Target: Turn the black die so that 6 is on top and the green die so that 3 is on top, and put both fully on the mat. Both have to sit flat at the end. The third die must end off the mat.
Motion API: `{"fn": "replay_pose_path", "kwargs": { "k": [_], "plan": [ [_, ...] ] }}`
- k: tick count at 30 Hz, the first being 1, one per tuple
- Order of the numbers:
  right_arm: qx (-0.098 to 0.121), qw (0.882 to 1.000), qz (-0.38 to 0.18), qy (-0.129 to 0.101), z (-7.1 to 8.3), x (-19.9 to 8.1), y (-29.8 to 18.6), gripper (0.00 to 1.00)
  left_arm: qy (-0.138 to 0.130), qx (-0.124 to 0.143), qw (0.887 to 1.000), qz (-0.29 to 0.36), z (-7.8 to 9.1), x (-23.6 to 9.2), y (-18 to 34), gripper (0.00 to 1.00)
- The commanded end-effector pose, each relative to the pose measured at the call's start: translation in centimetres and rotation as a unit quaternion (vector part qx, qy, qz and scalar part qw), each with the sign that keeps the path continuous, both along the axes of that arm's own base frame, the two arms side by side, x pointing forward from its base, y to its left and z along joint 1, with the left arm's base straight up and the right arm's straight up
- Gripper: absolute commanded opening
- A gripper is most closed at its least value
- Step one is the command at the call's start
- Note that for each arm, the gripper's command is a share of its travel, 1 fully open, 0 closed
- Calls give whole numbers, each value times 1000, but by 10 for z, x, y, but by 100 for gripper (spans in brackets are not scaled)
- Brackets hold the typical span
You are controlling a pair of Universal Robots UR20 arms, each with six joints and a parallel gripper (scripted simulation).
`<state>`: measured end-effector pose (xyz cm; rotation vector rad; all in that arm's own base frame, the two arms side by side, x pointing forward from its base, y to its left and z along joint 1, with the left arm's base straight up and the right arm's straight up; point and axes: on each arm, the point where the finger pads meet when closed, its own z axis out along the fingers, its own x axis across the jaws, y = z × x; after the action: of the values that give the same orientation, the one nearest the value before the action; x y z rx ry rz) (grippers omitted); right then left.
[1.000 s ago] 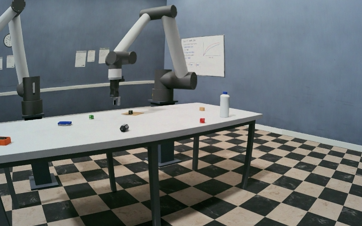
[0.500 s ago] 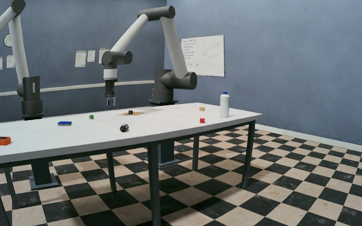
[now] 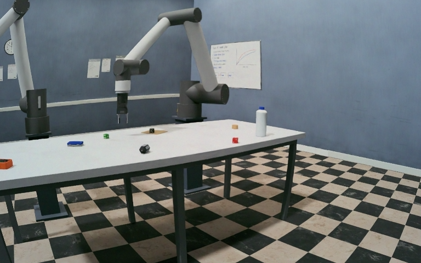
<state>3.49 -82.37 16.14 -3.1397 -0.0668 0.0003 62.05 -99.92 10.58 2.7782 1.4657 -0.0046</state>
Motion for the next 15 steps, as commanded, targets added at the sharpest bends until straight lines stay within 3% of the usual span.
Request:
{"fn": "replay_pose_path", "kwargs": {
  "k": [1, 6, 11, 14, 15],
  "plan": [
    [-1, 1000, 0, 0, 1, 0, 0, 100, -1, 1, 996, 87, 2, 0, -22, 100],
    [-1, 1000, 0, 0, 1, 0, 0, 100, -1, 1, 990, 144, 2, 0, -38, 100],
    [-1, 1000, 0, 0, 1, 0, 0, 100, -1, 1, 976, 217, 2, 0, -59, 100],
    [-1, 1000, 0, 0, 1, 0, 0, 100, -1, 1, 976, 219, 2, 0, -59, 100],
    [-1, 1000, 0, 0, 1, 0, 0, 100, -1, 1, 967, 253, 2, 0, -69, 100]
  ]
}}
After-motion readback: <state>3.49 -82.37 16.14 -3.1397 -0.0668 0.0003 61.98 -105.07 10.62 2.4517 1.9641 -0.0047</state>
